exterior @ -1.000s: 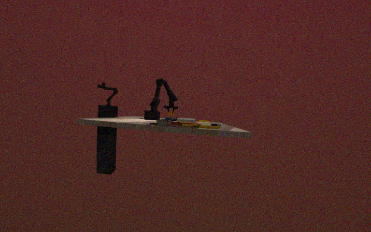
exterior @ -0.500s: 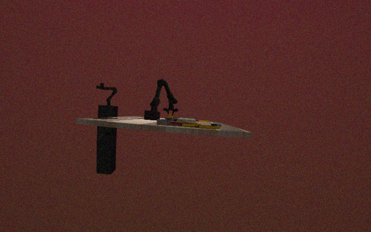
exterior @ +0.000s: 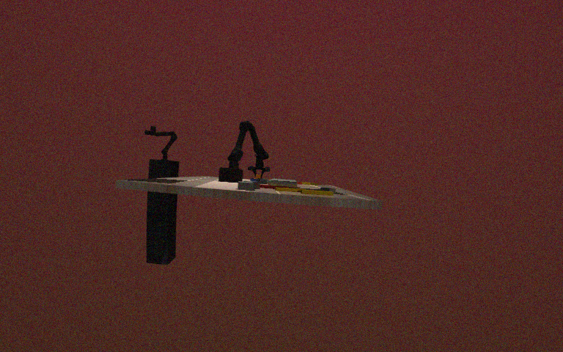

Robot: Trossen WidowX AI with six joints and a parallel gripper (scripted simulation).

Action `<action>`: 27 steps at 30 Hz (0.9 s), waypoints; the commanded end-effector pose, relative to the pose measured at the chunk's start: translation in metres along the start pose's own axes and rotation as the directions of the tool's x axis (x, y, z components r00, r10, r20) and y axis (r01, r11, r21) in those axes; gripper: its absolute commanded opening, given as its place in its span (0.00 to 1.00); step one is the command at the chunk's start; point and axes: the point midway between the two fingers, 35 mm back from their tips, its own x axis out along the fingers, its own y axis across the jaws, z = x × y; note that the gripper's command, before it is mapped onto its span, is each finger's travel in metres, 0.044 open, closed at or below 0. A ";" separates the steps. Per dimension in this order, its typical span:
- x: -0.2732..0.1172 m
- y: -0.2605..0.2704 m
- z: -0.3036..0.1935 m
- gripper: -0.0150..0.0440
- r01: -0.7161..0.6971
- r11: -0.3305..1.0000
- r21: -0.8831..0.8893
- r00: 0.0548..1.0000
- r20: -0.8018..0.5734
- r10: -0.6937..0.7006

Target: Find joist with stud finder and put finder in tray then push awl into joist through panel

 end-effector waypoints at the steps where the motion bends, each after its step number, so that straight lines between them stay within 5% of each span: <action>1: 0.000 0.000 0.000 0.30 0.000 1.000 0.000 1.000 0.000 0.000; 12: 0.000 0.000 0.000 0.79 0.000 1.000 0.000 1.000 0.000 0.000; 17: -0.035 -0.002 0.014 1.00 0.000 1.000 0.000 1.000 0.000 0.000; 21: -0.089 0.000 0.026 1.00 0.000 1.000 0.000 1.000 0.000 0.000; 27: -0.080 -0.025 0.011 1.00 0.035 0.997 0.073 0.999 -0.009 -0.034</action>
